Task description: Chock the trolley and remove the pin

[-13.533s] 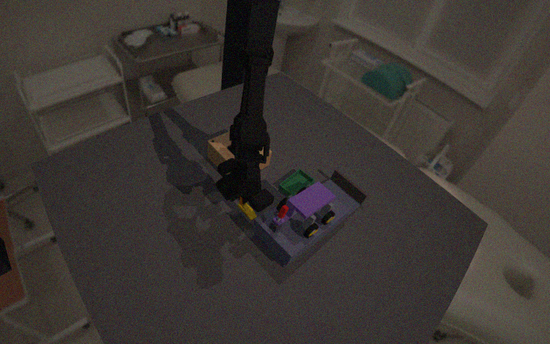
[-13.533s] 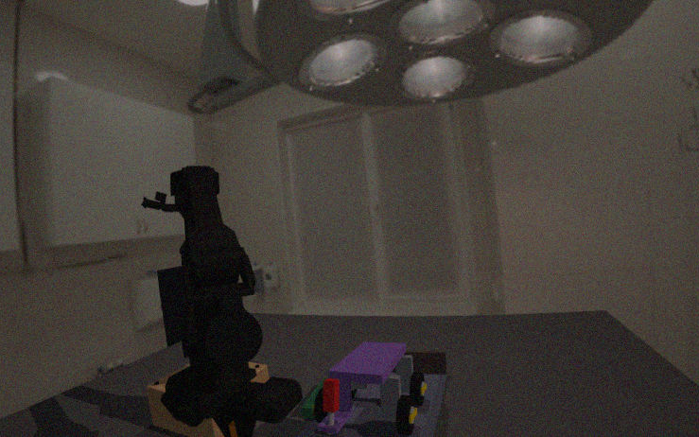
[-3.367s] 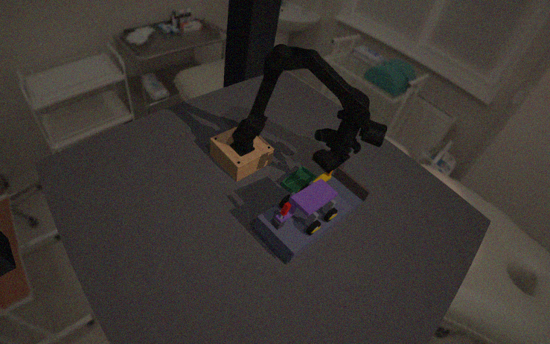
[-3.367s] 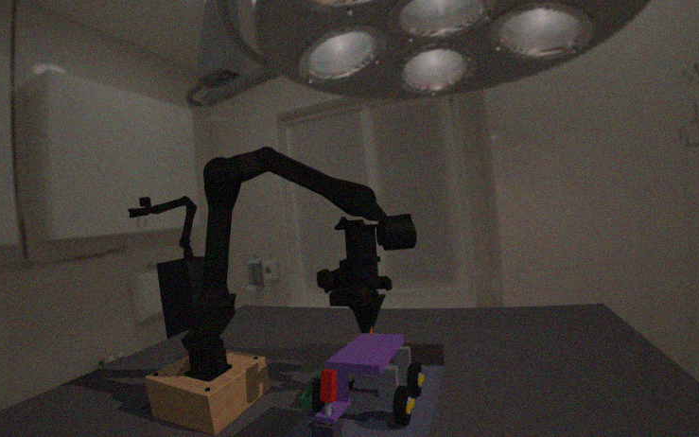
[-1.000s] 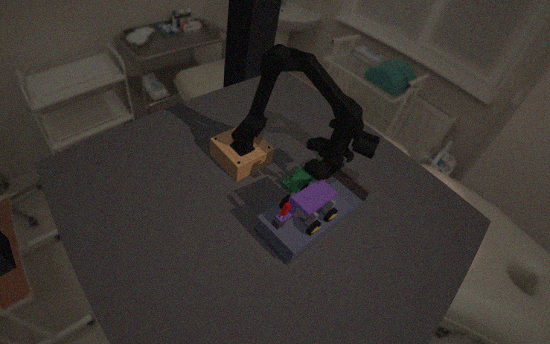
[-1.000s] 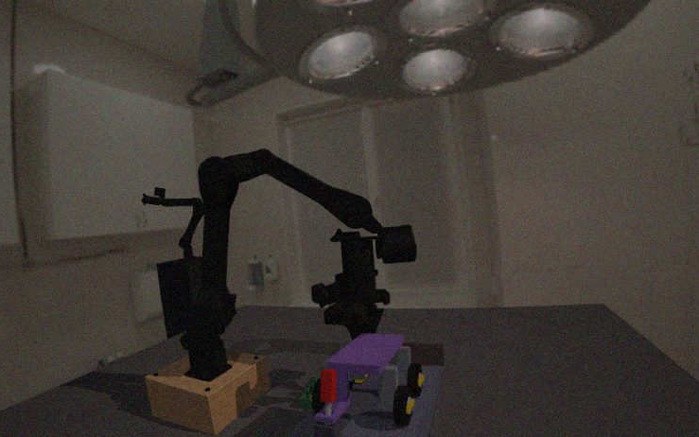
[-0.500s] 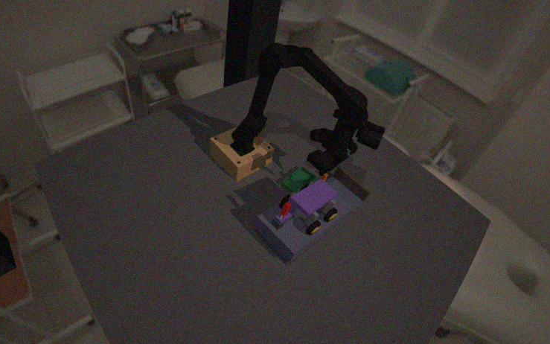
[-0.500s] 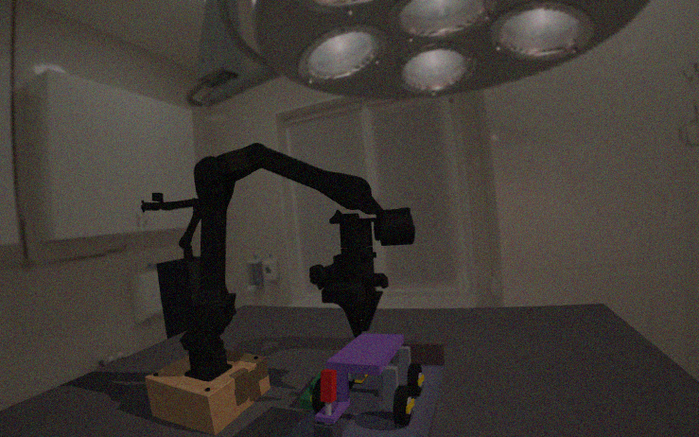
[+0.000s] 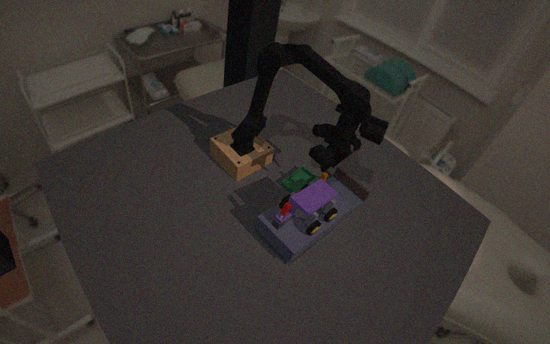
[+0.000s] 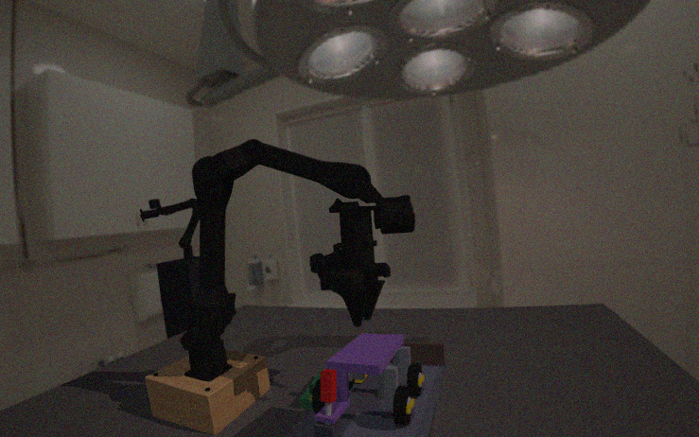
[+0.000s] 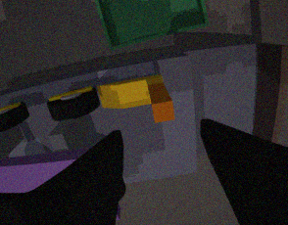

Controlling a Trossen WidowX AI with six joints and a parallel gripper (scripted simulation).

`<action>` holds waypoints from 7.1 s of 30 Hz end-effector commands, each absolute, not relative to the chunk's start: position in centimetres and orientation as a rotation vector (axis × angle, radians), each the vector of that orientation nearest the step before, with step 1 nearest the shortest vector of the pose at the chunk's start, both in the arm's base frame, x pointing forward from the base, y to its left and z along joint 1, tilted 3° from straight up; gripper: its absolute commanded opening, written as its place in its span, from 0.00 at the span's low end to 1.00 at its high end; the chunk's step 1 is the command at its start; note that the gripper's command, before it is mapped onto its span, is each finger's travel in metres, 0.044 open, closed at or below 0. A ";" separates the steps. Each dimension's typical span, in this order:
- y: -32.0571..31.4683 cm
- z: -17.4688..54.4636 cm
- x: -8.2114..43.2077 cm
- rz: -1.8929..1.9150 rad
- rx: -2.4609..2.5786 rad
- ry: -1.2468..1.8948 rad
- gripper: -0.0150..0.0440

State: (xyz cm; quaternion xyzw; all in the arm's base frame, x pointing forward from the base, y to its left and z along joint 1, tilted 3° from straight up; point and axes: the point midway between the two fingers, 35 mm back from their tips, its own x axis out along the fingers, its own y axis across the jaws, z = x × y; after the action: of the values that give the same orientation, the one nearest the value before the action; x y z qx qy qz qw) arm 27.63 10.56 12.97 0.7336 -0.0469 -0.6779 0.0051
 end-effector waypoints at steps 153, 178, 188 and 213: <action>-10.0 13.4 30.2 -1.814 2.631 -2.518 0.25; -9.9 14.7 30.0 -1.815 2.631 -2.518 0.25; -10.6 15.1 30.1 -1.813 2.631 -2.518 0.25; -13.0 15.2 27.6 -1.810 2.628 -2.519 0.25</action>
State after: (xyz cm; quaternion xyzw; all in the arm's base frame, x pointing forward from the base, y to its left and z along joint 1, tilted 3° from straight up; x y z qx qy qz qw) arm 28.66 -12.91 15.43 0.5799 -0.5549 -0.3973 -0.4449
